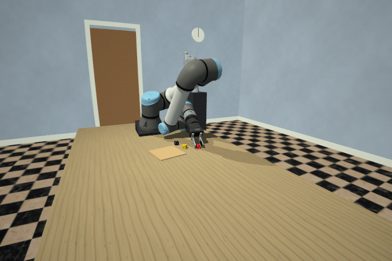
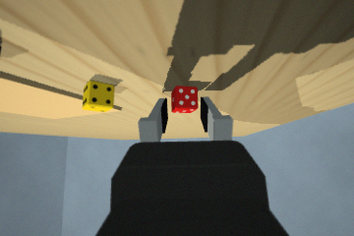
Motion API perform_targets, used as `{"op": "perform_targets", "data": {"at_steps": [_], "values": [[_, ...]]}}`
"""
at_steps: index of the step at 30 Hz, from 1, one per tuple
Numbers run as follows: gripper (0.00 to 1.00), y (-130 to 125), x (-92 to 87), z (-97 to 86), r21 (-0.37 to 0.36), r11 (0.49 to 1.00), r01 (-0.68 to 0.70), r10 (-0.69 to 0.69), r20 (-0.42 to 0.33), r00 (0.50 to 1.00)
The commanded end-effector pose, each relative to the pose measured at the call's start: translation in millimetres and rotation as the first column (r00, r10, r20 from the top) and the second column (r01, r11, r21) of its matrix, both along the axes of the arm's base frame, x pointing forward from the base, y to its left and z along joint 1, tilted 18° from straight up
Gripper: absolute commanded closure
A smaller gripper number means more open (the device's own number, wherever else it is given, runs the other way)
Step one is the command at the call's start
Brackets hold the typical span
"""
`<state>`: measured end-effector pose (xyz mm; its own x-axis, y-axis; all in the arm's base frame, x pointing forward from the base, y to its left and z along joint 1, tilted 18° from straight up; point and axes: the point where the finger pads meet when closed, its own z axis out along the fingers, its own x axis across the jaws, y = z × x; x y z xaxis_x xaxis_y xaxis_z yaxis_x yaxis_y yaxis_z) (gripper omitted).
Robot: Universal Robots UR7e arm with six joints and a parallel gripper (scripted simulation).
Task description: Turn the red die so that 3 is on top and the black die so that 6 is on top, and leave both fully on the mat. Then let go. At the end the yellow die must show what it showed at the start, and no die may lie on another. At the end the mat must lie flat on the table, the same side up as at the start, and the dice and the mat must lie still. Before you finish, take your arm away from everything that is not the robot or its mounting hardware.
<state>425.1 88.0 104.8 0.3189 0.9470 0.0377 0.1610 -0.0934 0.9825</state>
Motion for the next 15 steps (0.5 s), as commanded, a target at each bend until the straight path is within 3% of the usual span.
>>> {"op": "perform_targets", "data": {"at_steps": [1, 5, 15], "values": [[0.3, 0, -0.3, 0.4, 0.0, 1.0, 0.001, -0.001, 0.004, 1.0], [0.3, 2, -4.0, 1.1, 0.0, 1.0, 0.001, -0.001, 0.004, 1.0], [0.3, 12, -36.5, 7.4, 0.0, 1.0, 0.001, -0.001, 0.004, 1.0]]}}
